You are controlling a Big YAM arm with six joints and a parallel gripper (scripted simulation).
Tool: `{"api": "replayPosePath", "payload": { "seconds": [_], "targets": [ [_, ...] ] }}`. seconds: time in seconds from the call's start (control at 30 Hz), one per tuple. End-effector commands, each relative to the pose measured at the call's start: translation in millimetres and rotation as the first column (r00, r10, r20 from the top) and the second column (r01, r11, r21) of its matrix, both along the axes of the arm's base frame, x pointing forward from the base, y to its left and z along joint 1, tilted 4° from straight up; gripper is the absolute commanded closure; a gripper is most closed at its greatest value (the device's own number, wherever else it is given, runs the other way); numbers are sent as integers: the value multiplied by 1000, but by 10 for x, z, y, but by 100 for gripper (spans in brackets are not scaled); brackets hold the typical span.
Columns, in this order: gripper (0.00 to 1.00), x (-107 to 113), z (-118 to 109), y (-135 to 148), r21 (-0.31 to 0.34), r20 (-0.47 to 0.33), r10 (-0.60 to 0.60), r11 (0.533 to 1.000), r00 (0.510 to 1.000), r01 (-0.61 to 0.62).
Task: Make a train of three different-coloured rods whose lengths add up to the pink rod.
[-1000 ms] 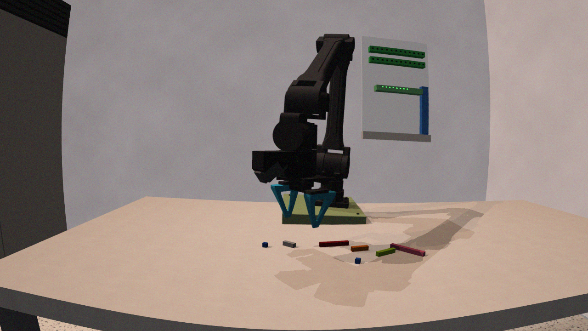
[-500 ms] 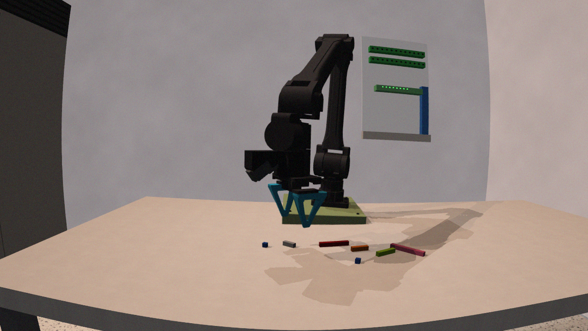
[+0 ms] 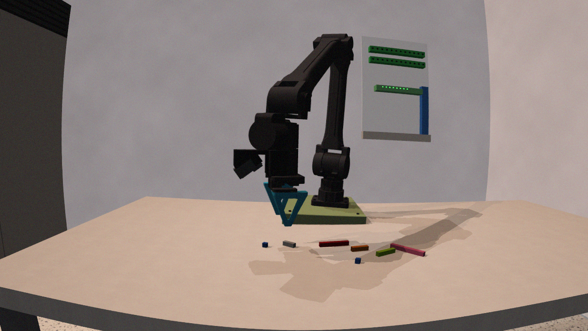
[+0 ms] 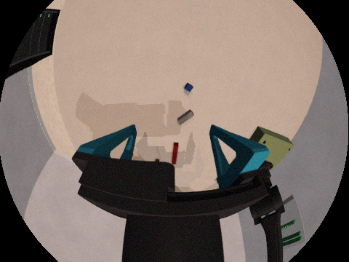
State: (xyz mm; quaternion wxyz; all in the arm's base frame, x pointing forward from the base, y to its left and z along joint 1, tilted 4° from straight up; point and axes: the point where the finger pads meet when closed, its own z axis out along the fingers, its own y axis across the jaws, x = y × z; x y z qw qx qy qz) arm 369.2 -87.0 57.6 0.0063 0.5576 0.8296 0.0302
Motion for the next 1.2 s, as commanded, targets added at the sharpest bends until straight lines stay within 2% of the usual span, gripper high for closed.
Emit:
{"api": "replayPosePath", "payload": {
  "seconds": [0.0, 0.03, 0.17, 0.2, 0.27, 0.3, 0.37, 0.4, 0.57, 0.67, 0.97, 1.0, 1.17],
  "targets": [
    [0, 288, 177, -59, -10, 60, -65, 998, 996, 65],
    [0, 257, 169, -187, -2, 56, -154, 988, 986, 155],
    [0, 256, 169, -189, -3, 56, -154, 988, 986, 155],
    [0, 240, 166, -250, 3, 53, -222, 975, 974, 222],
    [0, 234, 174, -248, 4, 53, -222, 975, 974, 222],
    [0, 218, 170, -303, 10, 50, -282, 959, 958, 282],
    [0, 221, 191, -304, 9, 55, -282, 959, 958, 282],
    [0, 204, 173, -353, 15, 48, -335, 942, 941, 335],
    [0, 164, 154, -431, 22, 39, -421, 907, 906, 421],
    [0, 142, 158, -515, 29, 35, -504, 864, 863, 503],
    [0, 138, 163, -541, 34, 34, -546, 838, 837, 545],
    [77, 137, 163, -541, 33, 34, -546, 838, 837, 545],
    [77, 137, 163, -542, 33, 34, -546, 838, 837, 545]
  ]
}}
